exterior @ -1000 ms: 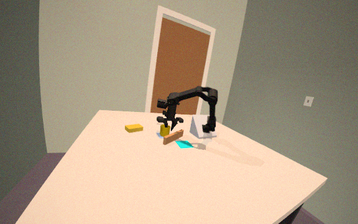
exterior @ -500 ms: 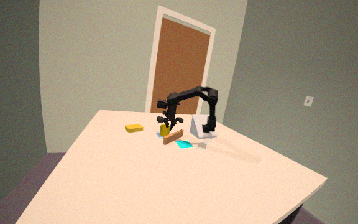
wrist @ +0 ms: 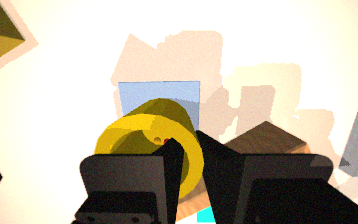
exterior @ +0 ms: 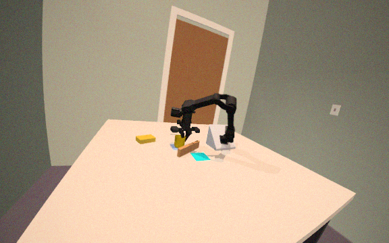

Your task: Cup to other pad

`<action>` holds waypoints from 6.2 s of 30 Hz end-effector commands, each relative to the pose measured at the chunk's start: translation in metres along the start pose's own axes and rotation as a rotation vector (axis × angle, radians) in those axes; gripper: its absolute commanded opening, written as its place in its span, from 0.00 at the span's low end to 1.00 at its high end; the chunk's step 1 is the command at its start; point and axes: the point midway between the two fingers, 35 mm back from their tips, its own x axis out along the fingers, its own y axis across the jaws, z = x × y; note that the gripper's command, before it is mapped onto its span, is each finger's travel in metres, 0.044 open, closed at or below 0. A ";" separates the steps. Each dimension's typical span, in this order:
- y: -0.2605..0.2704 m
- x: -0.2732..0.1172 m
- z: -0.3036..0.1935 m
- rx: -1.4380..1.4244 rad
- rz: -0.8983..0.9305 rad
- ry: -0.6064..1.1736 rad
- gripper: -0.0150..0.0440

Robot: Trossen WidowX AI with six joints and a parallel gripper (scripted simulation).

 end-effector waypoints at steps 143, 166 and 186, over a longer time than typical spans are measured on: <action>-0.092 -0.062 -0.138 0.004 0.005 0.001 0.25; -0.091 -0.035 -0.138 0.004 0.006 0.000 0.25; -0.092 -0.011 -0.139 0.003 0.006 0.001 0.25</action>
